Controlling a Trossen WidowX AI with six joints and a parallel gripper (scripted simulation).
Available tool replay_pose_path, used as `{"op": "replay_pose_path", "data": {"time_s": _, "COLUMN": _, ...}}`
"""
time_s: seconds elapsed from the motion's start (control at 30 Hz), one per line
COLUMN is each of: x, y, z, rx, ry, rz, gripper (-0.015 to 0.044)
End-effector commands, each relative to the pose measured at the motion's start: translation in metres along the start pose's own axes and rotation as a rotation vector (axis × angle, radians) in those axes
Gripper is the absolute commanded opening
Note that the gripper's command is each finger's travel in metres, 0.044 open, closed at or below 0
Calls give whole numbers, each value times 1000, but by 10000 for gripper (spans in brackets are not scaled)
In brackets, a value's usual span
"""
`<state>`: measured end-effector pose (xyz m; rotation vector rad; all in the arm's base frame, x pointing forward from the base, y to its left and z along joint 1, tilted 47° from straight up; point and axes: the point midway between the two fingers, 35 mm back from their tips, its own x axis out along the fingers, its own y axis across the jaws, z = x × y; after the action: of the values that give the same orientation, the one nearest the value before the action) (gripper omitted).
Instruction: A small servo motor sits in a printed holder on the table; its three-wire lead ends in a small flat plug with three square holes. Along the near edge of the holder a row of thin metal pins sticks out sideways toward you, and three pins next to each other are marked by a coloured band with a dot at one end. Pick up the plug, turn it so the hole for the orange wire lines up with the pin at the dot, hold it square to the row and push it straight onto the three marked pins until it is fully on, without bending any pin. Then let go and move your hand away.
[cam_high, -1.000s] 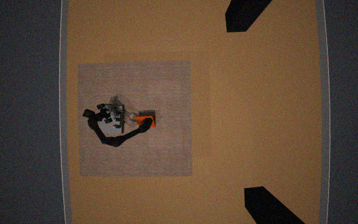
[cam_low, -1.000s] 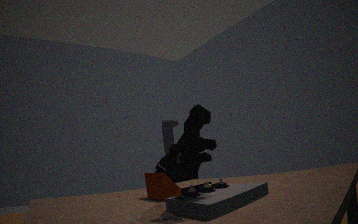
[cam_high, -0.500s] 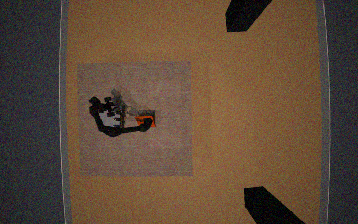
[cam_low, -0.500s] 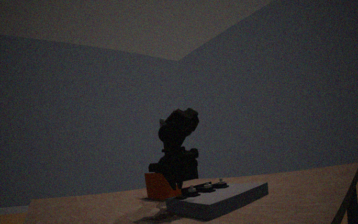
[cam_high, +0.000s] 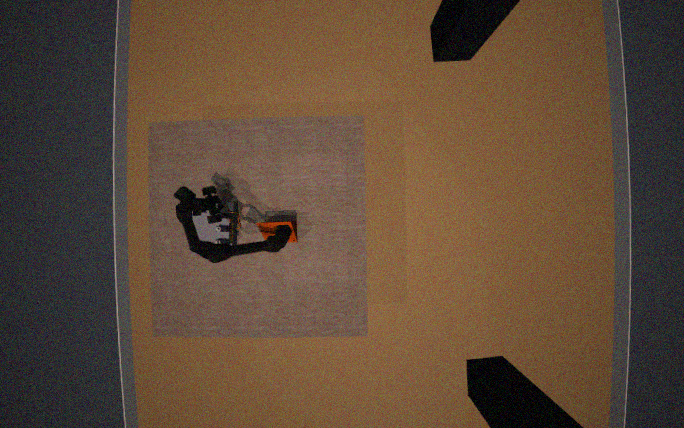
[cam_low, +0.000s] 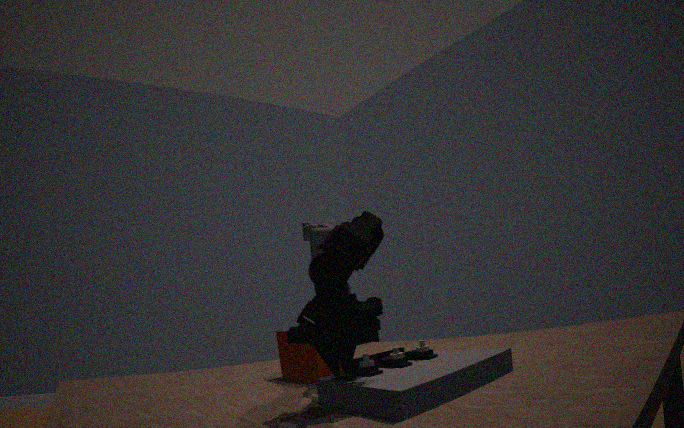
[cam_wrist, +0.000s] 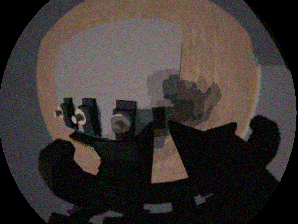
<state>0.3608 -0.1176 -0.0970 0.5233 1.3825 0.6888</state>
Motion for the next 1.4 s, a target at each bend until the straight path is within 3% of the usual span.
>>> {"op": "replay_pose_path", "data": {"time_s": 0.0, "x": 6, "y": 1, "z": 0, "rx": 7, "ry": -2, "rz": 6, "gripper": 115}}
{"op": "replay_pose_path", "data": {"time_s": 0.07, "x": 7, "y": 1, "z": 0, "rx": 7, "ry": -2, "rz": 6, "gripper": 115}}
{"op": "replay_pose_path", "data": {"time_s": 0.17, "x": 7, "y": 1, "z": 0, "rx": 7, "ry": -2, "rz": 6, "gripper": 36}}
{"op": "replay_pose_path", "data": {"time_s": 0.37, "x": 7, "y": 1, "z": 0, "rx": 7, "ry": -2, "rz": 6, "gripper": 0}}
{"op": "replay_pose_path", "data": {"time_s": 0.8, "x": -50, "y": 0, "z": -1, "rx": 7, "ry": -1, "rz": 4, "gripper": 0}}
{"op": "replay_pose_path", "data": {"time_s": 1.37, "x": -59, "y": 27, "z": -27, "rx": 66, "ry": 1, "rz": 4, "gripper": 0}}
